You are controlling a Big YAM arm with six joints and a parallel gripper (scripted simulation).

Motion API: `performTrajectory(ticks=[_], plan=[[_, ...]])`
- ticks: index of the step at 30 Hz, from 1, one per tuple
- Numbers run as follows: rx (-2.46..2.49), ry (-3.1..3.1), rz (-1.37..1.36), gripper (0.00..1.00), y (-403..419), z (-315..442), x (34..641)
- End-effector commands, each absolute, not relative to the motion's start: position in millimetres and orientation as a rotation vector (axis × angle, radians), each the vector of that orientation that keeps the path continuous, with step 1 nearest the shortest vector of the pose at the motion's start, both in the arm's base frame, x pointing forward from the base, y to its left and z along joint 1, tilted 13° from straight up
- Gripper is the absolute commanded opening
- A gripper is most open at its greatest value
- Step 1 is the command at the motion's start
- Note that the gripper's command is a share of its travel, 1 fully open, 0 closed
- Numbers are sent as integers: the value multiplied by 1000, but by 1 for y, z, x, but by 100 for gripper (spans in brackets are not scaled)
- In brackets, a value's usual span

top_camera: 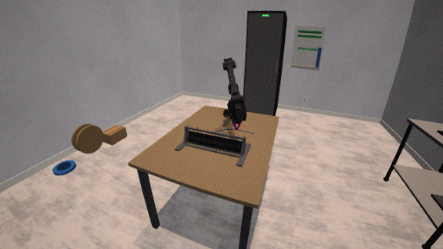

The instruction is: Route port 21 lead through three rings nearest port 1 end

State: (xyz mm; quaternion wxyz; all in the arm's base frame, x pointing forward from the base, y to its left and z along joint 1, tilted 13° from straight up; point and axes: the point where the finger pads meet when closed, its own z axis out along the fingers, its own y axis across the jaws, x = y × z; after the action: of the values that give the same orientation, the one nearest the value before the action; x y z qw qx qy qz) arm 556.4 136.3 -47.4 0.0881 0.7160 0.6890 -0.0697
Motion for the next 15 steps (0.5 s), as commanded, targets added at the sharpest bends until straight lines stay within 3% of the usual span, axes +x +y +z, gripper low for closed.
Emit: performTrajectory(ticks=[1, 10, 15], plan=[[2129, 2042, -183, 0, 130, -54, 566], [2122, 2027, -130, 0, 133, -47, 574], [2131, 2045, -194, 0, 124, -80, 563]])
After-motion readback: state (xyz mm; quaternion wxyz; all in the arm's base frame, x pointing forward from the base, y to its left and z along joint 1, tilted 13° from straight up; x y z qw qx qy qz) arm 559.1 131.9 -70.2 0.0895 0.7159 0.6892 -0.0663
